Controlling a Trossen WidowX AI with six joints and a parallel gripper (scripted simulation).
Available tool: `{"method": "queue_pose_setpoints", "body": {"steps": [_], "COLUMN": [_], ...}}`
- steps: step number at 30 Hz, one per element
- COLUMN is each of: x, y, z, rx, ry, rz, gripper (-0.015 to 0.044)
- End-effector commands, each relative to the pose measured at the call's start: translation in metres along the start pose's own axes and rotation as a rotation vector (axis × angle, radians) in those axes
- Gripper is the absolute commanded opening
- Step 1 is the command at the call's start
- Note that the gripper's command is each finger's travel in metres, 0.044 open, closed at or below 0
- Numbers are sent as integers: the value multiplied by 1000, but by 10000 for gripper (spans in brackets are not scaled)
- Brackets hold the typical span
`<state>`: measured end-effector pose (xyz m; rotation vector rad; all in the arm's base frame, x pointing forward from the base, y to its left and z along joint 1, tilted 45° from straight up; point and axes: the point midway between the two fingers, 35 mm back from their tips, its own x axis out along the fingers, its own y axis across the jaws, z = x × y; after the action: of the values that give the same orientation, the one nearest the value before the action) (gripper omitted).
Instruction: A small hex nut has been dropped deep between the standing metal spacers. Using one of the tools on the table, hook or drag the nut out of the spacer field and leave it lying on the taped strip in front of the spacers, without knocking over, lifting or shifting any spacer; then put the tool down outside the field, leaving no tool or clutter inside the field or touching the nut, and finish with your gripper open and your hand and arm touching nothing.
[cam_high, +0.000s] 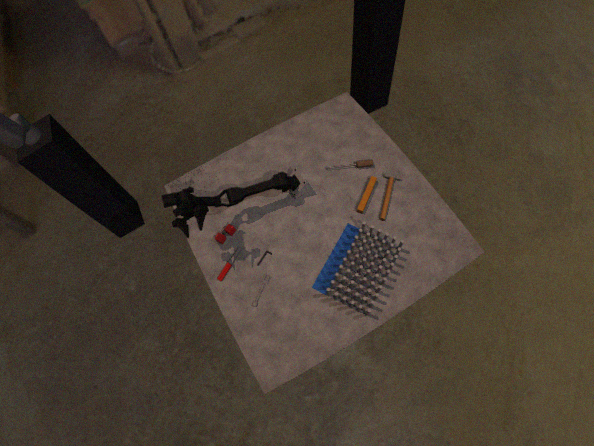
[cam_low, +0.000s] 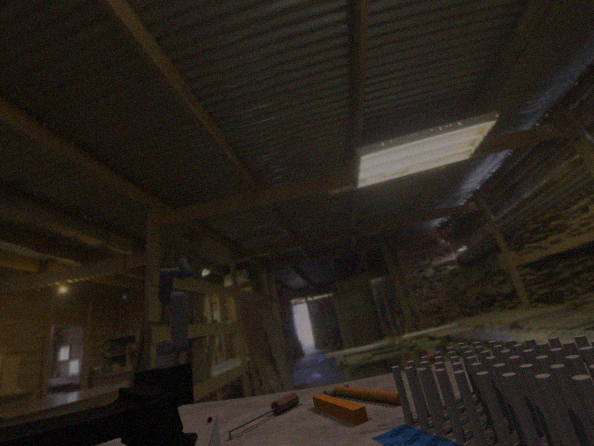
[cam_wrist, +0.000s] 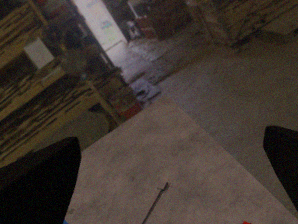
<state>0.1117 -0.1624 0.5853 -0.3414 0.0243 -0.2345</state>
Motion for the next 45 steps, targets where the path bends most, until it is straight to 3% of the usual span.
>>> {"method": "queue_pose_setpoints", "body": {"steps": [1,11,22,33,45], "x": [0,2,67,168,245], "y": [2,114,254,355,399], "z": [2,56,48,-49,-225], "rx": [0,-47,-203,-248,-173], "ry": [-2,-66,-58,75,283], "rz": [-1,-14,48,136,250], "gripper": [426,440,440,440,440]}}
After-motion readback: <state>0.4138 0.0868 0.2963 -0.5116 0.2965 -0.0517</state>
